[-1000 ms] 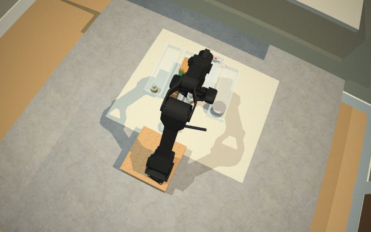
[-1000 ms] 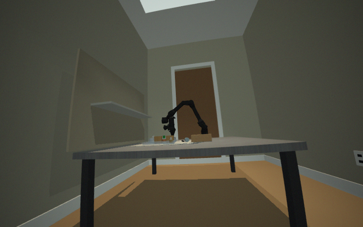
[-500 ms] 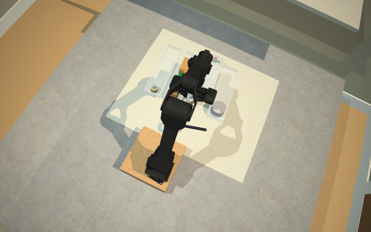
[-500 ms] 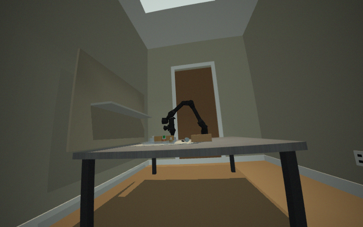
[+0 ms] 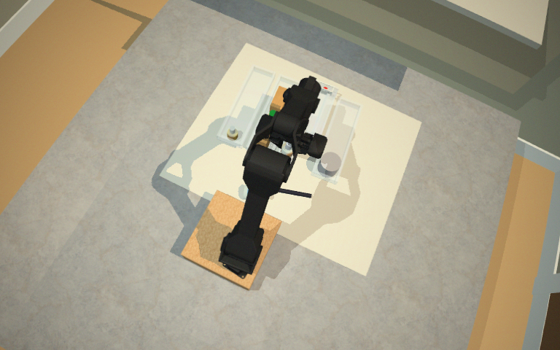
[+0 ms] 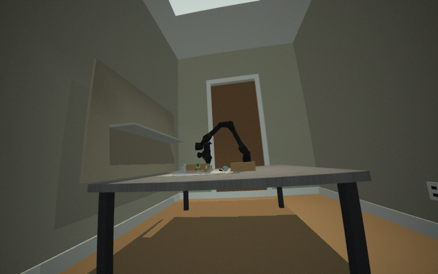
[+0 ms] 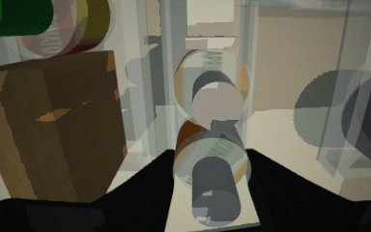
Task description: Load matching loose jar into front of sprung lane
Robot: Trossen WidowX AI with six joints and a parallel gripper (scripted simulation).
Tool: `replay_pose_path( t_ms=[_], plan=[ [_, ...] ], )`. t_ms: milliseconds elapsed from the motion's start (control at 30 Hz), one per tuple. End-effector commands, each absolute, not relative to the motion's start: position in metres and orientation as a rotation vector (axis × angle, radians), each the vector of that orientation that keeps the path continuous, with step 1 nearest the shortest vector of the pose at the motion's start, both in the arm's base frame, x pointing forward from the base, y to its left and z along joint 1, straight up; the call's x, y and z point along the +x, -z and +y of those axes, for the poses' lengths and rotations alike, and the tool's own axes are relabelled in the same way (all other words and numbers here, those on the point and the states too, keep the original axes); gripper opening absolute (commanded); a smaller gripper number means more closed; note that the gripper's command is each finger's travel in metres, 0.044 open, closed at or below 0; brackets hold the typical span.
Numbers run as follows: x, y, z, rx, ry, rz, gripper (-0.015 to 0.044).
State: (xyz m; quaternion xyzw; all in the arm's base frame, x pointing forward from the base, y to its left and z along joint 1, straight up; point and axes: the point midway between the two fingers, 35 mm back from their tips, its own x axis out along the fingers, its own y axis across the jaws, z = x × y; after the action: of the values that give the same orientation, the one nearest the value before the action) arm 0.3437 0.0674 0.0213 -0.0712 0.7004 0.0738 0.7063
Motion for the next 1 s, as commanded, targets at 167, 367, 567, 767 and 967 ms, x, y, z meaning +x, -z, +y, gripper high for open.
replay_pose_path(
  t_ms=[167,367,567,767,967],
  plan=[
    [0.3483,-0.0183,0.0679,-0.159,-0.164,1.535,0.0000],
    [0.3480,-0.0163,0.0678,-0.159,-0.164,1.535,0.0000],
    [0.3476,-0.0142,0.0678,-0.159,-0.164,1.535,0.0000],
    [0.3473,-0.0122,0.0677,-0.159,-0.164,1.535,0.0000],
    [0.3469,-0.0102,0.0676,-0.159,-0.164,1.535,0.0000]
  ],
)
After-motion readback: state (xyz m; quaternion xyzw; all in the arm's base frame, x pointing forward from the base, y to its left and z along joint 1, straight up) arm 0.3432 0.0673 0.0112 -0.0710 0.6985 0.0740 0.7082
